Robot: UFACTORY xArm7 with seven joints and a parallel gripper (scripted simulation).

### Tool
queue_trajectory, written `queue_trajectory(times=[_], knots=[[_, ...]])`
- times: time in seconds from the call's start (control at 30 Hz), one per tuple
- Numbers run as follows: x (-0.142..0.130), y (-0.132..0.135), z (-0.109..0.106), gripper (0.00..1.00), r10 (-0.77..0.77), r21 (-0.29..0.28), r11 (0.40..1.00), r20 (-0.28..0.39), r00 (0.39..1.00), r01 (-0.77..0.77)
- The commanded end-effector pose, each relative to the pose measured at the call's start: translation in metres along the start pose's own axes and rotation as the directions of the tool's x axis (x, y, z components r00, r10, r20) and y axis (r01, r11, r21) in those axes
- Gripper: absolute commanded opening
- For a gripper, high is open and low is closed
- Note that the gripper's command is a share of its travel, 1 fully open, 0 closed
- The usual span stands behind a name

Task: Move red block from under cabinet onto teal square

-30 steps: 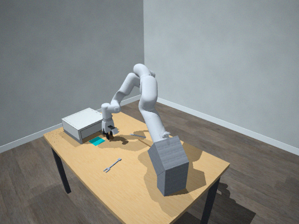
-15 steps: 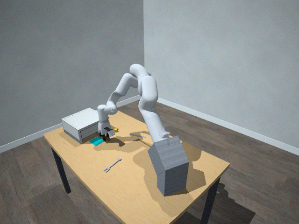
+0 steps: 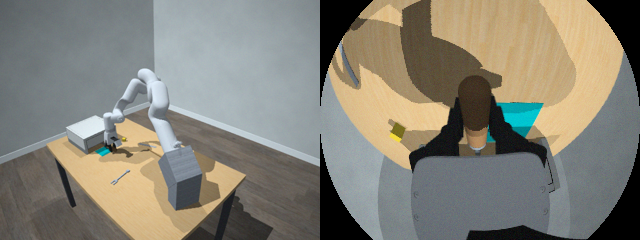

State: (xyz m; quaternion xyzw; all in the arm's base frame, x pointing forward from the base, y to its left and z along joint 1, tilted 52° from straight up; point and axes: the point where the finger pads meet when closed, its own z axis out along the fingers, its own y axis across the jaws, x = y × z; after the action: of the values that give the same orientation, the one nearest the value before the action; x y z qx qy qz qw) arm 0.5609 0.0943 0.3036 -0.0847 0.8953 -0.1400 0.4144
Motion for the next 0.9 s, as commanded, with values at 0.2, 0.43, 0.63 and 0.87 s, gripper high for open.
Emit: queue_trajectory(times=[0.2, 0.43, 0.63, 0.87], knots=[[-0.0011, 0.0011, -0.0009, 0.0, -0.001, -0.002, 1.0, 0.003, 1.0, 0.001], [-0.001, 0.0011, -0.0009, 0.0, -0.001, -0.002, 1.0, 0.003, 1.0, 0.001], [-0.0004, 0.0011, -0.0009, 0.0, -0.001, -0.002, 1.0, 0.003, 1.0, 0.001], [0.0018, 0.0011, -0.0009, 0.0, -0.001, -0.002, 1.0, 0.003, 1.0, 0.001]])
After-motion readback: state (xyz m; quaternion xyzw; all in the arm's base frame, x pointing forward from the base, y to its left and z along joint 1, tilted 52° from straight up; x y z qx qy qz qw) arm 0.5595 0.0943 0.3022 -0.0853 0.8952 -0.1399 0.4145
